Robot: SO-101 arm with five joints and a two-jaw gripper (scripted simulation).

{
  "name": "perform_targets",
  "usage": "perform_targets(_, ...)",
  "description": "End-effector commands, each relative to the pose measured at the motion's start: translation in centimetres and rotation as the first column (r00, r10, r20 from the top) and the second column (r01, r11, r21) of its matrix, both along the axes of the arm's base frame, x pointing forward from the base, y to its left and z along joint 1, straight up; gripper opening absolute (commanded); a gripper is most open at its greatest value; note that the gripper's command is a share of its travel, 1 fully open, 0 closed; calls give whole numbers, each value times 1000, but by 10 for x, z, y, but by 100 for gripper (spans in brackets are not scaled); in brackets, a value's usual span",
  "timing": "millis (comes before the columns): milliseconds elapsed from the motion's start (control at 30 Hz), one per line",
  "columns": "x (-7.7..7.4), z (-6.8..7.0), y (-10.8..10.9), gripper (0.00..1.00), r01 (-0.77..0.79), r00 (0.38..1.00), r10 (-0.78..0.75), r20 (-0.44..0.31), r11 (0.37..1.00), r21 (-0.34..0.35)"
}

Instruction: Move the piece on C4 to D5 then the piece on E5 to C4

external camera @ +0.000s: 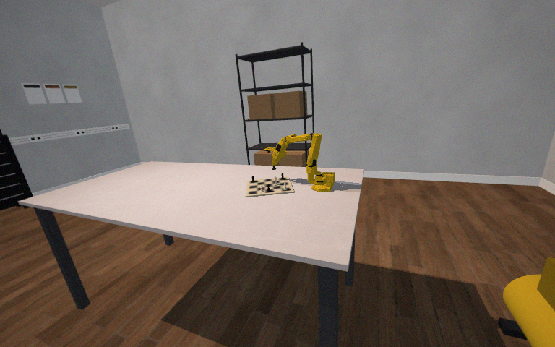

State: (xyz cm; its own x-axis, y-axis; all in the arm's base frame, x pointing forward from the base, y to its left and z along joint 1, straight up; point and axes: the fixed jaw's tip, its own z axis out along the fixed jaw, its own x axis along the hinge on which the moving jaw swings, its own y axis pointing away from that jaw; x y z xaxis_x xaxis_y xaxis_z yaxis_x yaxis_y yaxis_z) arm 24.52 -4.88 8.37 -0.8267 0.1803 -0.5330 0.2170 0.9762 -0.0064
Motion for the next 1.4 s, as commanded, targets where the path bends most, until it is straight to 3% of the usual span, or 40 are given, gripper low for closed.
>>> perform_targets(0,-5,-1,-1,0,5,1000,-5,-12,1000,2)
perform_targets(1367,-4,-7,4,0,-14,1000,14,-12,1000,2)
